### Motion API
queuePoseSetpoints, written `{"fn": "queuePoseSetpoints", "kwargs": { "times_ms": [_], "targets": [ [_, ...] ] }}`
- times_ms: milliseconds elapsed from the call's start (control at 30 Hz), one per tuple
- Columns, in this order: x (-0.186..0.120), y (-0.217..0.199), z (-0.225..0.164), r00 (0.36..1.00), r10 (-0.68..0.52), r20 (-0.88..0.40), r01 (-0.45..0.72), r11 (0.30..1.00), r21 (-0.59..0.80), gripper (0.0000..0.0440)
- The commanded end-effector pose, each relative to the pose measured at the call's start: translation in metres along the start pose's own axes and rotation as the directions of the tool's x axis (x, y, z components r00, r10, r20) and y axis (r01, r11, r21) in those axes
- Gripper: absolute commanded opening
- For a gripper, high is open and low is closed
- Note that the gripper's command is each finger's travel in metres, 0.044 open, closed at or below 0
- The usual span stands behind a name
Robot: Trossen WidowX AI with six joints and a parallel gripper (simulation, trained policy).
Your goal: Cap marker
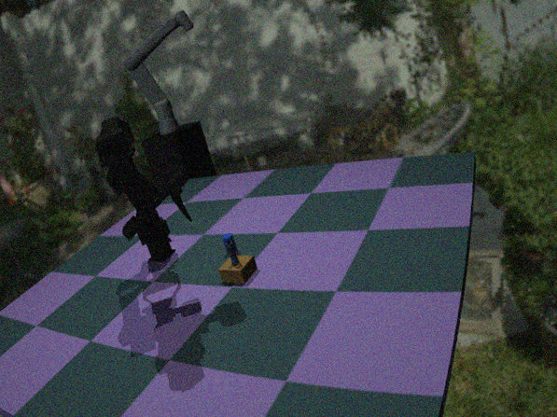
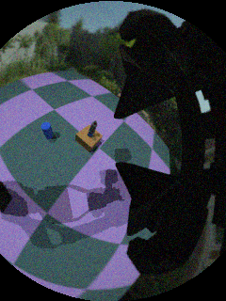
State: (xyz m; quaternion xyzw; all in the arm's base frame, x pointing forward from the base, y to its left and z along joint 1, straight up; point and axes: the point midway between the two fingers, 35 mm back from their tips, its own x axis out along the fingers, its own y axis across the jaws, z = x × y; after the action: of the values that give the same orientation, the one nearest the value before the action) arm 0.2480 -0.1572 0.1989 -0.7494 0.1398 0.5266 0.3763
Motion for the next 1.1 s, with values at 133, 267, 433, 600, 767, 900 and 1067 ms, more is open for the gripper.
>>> {"fn": "queuePoseSetpoints", "kwargs": {
  "times_ms": [133,267,433,600,767,900,1067],
  "targets": [
    [0.012,-0.004,-0.001,0.999,0.031,0.044,-0.031,0.999,-0.018,0.0309],
    [0.018,-0.007,0.0,0.997,0.048,0.065,-0.046,0.999,-0.029,0.0309],
    [0.026,-0.011,0.001,0.994,0.069,0.09,-0.065,0.997,-0.045,0.0309],
    [0.032,-0.015,0.002,0.99,0.091,0.112,-0.084,0.995,-0.061,0.0309],
    [0.038,-0.019,0.004,0.985,0.113,0.131,-0.103,0.992,-0.077,0.0309],
    [0.043,-0.022,0.005,0.981,0.13,0.145,-0.118,0.989,-0.09,0.031],
    [0.049,-0.027,0.007,0.975,0.152,0.161,-0.136,0.985,-0.108,0.031]
  ]
}}
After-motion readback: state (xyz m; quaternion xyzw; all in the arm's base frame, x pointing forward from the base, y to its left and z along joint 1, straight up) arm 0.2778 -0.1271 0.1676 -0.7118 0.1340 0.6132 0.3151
